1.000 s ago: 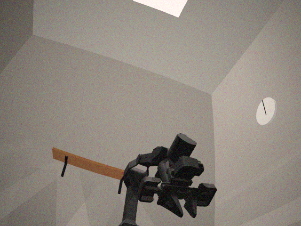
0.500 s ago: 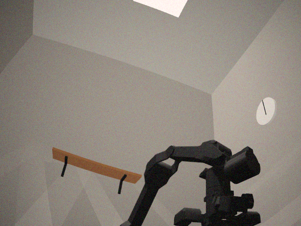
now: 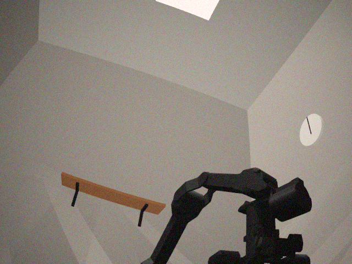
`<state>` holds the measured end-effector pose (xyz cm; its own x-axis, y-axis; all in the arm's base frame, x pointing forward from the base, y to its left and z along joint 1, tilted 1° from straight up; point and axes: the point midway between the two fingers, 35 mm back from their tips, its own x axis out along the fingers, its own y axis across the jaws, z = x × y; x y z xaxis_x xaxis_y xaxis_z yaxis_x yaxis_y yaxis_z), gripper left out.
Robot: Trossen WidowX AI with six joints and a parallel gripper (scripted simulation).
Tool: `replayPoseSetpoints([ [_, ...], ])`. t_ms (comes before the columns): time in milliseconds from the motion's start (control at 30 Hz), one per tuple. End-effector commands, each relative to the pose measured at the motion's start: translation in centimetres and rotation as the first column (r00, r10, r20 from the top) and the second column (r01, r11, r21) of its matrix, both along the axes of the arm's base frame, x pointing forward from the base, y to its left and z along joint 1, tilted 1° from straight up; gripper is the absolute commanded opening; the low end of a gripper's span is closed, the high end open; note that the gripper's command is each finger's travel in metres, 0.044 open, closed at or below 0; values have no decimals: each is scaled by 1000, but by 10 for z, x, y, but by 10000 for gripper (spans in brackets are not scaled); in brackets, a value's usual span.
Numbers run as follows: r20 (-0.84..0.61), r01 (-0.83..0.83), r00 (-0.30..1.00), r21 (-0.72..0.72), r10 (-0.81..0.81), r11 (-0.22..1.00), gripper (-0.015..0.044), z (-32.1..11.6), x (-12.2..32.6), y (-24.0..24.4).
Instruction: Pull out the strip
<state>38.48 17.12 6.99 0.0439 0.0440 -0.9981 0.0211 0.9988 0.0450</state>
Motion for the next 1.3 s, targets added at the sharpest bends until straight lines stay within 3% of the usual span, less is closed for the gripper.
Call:
replayPoseSetpoints([
  [0, -7, 4, 1000, -6, -4, 1000, 0, -10, 0, 0],
  [1267, -7, 4, 1000, -5, -4, 1000, 0, -58, 2, 5],
])
